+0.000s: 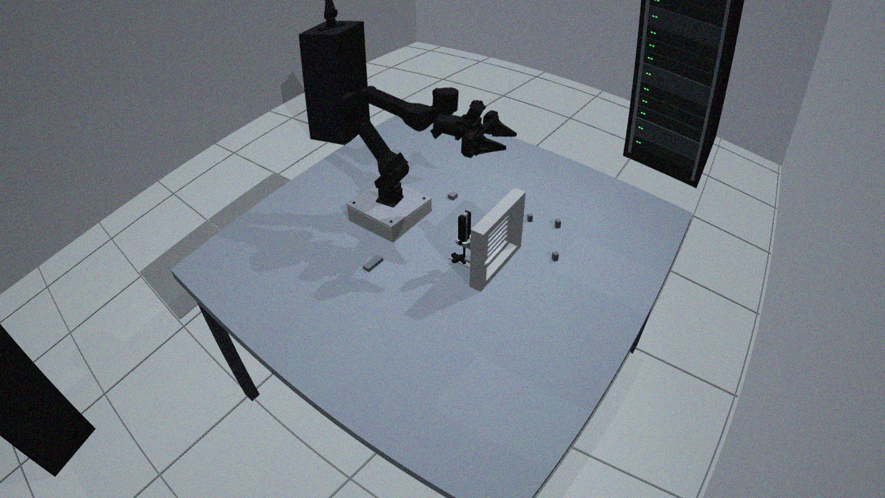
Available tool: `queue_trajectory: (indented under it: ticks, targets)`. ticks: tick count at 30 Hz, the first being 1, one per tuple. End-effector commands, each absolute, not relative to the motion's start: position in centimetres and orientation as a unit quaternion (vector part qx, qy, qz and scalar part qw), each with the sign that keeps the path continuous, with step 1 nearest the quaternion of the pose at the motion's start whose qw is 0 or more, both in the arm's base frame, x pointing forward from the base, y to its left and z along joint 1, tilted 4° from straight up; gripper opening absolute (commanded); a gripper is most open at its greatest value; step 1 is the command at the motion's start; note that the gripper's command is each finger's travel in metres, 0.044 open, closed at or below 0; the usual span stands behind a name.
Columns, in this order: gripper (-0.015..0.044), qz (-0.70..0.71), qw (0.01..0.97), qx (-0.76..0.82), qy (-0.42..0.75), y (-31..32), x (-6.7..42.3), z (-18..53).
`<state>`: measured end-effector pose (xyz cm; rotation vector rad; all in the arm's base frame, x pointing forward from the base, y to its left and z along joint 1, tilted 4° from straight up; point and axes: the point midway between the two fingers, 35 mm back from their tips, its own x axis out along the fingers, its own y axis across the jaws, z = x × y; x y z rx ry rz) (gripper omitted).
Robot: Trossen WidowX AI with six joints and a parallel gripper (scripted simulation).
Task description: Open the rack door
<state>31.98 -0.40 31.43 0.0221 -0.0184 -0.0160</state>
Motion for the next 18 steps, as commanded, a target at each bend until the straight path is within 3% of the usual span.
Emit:
queue_trajectory:
  ticks: [1, 5, 18]
  targets:
    - [0.0374, -0.009, 1.0, 0.011, -0.007, -0.4, 32.0, 31.4]
    - [0.0288, -0.02, 0.999, 0.003, 0.035, -1.2, 32.9, 30.6]
    - [0.0288, -0.056, 0.978, -0.02, 0.199, -4.7, 35.0, 27.2]
